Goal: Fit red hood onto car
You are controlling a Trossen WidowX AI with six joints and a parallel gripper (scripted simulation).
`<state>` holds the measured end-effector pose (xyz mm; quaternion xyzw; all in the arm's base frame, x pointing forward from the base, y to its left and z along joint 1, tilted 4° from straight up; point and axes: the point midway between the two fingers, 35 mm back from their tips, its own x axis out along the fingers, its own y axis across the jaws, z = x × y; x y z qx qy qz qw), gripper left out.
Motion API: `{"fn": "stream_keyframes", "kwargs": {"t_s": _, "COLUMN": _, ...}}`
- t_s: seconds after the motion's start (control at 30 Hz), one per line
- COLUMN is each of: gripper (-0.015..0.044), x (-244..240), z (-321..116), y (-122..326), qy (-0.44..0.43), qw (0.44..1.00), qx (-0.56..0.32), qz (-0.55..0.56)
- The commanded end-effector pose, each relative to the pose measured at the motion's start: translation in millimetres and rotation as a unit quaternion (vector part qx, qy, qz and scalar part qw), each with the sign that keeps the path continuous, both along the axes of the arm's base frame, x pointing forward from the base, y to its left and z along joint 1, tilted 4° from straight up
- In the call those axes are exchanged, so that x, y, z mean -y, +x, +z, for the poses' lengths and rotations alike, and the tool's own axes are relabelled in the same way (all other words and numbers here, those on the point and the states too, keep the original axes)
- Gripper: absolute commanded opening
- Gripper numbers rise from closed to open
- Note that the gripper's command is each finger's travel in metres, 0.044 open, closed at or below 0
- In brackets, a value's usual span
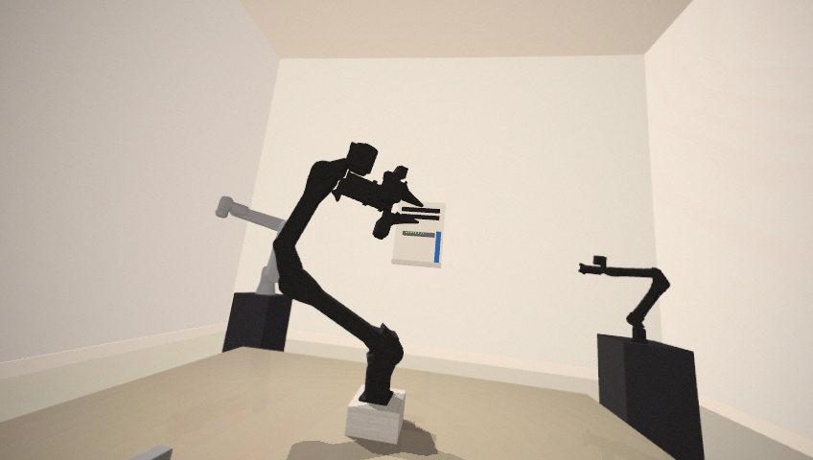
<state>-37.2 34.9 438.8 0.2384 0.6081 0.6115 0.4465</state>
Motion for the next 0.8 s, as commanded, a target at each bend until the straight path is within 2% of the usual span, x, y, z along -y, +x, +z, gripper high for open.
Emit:
{"fn": "stream_keyframes", "kwargs": {"t_s": 0.0, "gripper": 0.0193, "x": -1, "z": 0, "y": 0, "qy": 0.001, "qw": 1.0, "qx": 0.004, "qz": -0.002}}
{"fn": "stream_keyframes", "kwargs": {"t_s": 0.23, "gripper": 0.0009, "x": -47, "z": 0, "y": 1, "qy": 0.013, "qw": 0.988, "qx": 0.148, "qz": -0.052}}
{"fn": "stream_keyframes", "kwargs": {"t_s": 0.27, "gripper": 0.0, "x": -54, "z": -1, "y": 3, "qy": 0.012, "qw": 0.984, "qx": 0.17, "qz": -0.058}}
{"fn": "stream_keyframes", "kwargs": {"t_s": 0.63, "gripper": 0.0, "x": -111, "z": -11, "y": 36, "qy": -0.029, "qw": 0.937, "qx": 0.329, "qz": -0.118}}
{"fn": "stream_keyframes", "kwargs": {"t_s": 0.77, "gripper": 0.0, "x": -136, "z": -20, "y": 58, "qy": -0.068, "qw": 0.923, "qx": 0.348, "qz": -0.149}}
